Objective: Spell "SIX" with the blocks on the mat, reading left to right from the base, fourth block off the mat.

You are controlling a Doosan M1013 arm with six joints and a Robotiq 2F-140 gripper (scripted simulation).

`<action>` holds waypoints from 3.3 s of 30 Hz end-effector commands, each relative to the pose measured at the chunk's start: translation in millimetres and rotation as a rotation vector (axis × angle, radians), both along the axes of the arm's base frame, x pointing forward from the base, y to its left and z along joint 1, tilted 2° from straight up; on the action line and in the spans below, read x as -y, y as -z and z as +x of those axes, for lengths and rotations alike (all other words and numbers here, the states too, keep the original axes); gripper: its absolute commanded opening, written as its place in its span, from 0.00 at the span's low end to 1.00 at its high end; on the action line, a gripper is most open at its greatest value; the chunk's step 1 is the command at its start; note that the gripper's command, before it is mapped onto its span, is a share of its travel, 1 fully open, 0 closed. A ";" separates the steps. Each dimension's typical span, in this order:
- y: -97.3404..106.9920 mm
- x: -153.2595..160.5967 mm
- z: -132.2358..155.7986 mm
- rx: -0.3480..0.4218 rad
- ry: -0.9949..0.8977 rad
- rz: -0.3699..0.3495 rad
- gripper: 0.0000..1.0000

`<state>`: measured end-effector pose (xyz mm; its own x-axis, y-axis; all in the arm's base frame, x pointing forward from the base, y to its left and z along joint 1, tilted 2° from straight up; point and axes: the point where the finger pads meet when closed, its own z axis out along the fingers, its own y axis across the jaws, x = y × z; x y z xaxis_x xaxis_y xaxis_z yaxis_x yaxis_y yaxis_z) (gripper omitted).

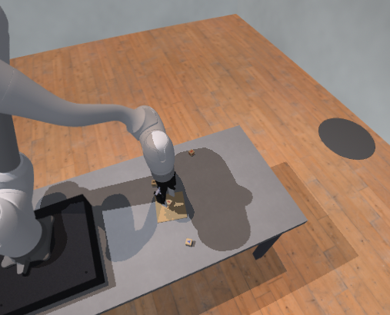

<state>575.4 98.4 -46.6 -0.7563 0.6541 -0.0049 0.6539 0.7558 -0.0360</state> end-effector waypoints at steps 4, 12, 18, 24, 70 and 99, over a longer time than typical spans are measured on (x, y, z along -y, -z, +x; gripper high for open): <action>2.2 1.9 2.6 0.004 -0.004 0.001 0.37; 2.2 1.9 2.6 0.004 -0.004 0.001 0.37; 4.2 2.0 2.6 0.004 -0.004 0.001 0.37; 12.8 2.3 2.4 0.004 -0.004 0.001 0.37; 34.8 2.9 2.1 0.004 -0.004 0.001 0.37; 34.8 2.9 2.1 0.004 -0.004 0.001 0.13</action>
<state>576.9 98.1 -78.1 -0.7571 0.6533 -0.0051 0.6531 0.7565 -0.0338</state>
